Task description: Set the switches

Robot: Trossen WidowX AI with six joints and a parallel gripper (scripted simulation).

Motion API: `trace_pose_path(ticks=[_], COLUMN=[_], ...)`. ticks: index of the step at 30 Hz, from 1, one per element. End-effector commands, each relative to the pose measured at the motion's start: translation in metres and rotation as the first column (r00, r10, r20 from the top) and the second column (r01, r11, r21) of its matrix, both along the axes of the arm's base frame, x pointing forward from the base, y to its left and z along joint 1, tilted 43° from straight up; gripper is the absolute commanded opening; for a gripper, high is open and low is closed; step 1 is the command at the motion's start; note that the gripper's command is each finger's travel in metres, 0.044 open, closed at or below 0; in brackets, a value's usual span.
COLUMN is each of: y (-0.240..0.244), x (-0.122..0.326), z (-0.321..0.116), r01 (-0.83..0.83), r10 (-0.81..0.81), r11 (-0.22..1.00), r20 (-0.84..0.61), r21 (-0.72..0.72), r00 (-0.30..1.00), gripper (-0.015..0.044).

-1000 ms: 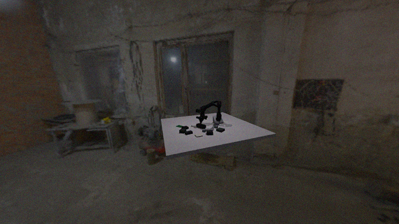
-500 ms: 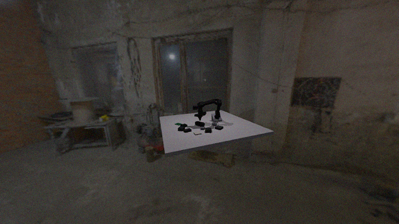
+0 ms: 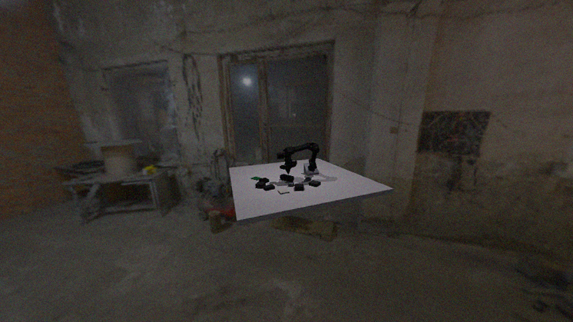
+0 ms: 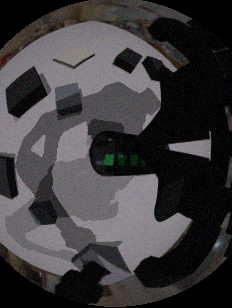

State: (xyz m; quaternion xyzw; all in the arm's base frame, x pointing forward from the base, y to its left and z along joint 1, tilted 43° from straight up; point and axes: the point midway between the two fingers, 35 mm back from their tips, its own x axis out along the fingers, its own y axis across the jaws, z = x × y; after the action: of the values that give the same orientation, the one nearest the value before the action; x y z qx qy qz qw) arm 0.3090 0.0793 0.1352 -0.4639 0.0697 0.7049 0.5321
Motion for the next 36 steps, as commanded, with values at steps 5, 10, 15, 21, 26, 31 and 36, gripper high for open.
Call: trace_pose_path(ticks=[5, 10, 15, 21, 26, 31, 36], y=[0.008, 0.014, 0.019, 0.024, 0.025, 0.025, 0.018], x=[-0.001, -0.001, -0.001, -0.002, -0.002, -0.002, -0.001], z=[-0.010, -0.016, -0.022, -0.027, -0.027, -0.027, -0.020], r01=[0.004, 0.004, 0.003, 0.003, 0.003, 0.003, 0.000], r10=[-0.004, -0.004, -0.003, -0.003, -0.003, -0.003, 0.000], r11=[1.000, 1.000, 1.000, 1.000, 1.000, 1.000, 1.000], r20=[-0.009, -0.008, -0.007, -0.007, -0.007, -0.007, -0.004], r21=[-0.006, -0.005, -0.003, -0.003, -0.003, -0.003, -0.004], r00=[1.000, 1.000, 1.000, 1.000, 1.000, 1.000, 1.000], gripper=[0.0000, 0.0000, 0.0000, 0.0000, 0.0000, 0.0000, 0.0000])
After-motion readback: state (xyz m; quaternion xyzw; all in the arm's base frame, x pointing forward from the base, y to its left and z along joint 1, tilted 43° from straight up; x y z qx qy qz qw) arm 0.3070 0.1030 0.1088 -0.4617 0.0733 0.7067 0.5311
